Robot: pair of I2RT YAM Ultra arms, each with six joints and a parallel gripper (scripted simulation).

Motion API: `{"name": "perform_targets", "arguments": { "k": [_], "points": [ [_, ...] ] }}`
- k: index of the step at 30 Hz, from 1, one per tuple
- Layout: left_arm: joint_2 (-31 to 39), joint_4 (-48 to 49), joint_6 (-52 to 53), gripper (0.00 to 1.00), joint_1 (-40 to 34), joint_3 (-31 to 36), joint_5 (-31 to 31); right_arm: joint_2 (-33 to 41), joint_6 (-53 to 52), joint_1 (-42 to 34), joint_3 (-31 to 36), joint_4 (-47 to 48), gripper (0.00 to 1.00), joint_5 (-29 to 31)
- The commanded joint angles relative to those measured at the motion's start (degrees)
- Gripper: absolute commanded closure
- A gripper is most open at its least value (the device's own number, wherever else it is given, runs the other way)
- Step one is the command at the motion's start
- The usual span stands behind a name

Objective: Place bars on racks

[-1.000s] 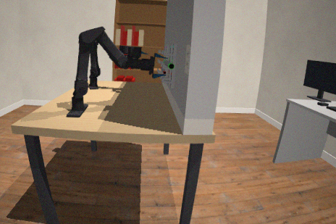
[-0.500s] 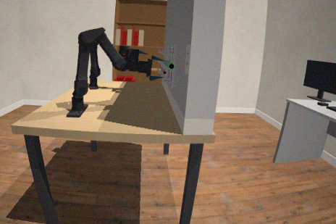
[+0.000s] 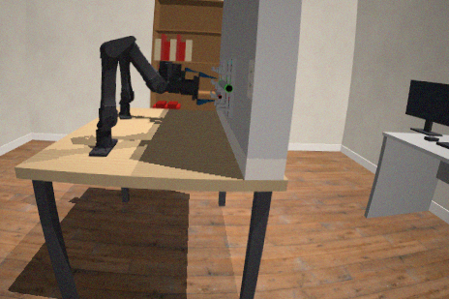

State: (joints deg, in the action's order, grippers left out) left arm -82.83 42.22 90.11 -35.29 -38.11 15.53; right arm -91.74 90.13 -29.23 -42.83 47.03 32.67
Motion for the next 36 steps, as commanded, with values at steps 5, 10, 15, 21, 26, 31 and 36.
{"name": "perform_targets", "arguments": {
  "k": [5, 10, 15, 21, 26, 31, 36],
  "points": [
    [0.1, 1.5, -0.1, 0.00, -0.3, -0.9, 0.4, 3.6, -0.3, -1.5, 1.4, -0.1, 0.00, 1.5],
    [0.1, 1.5, -0.1, 0.00, -0.3, -0.9, 0.4, 4.8, -0.2, -2.0, 2.1, -0.5, 0.00, 2.1],
    [0.1, 1.5, -0.1, 0.00, -0.3, -0.9, 0.4, 5.9, -0.2, -2.6, 2.8, -0.9, 0.00, 2.7],
    [0.1, 1.5, -0.1, 0.00, -0.3, -0.9, 0.4, 7.6, -0.2, -3.5, 3.8, -1.7, 0.00, 3.6],
    [0.1, 1.5, -0.1, 0.00, -0.3, -0.9, 0.4, 9.1, -0.2, -4.3, 4.5, -2.3, 0.00, 4.4],
    [0.1, 1.5, -0.1, 0.00, -0.3, -0.9, 0.4, 9.5, -0.2, -4.5, 4.8, -2.5, 0.00, 4.6],
    [0.1, 1.5, -0.1, 0.00, -0.3, -0.9, 0.4, 10.0, -0.2, -4.9, 5.2, -2.6, 0.00, 5.0]
  ]
}}
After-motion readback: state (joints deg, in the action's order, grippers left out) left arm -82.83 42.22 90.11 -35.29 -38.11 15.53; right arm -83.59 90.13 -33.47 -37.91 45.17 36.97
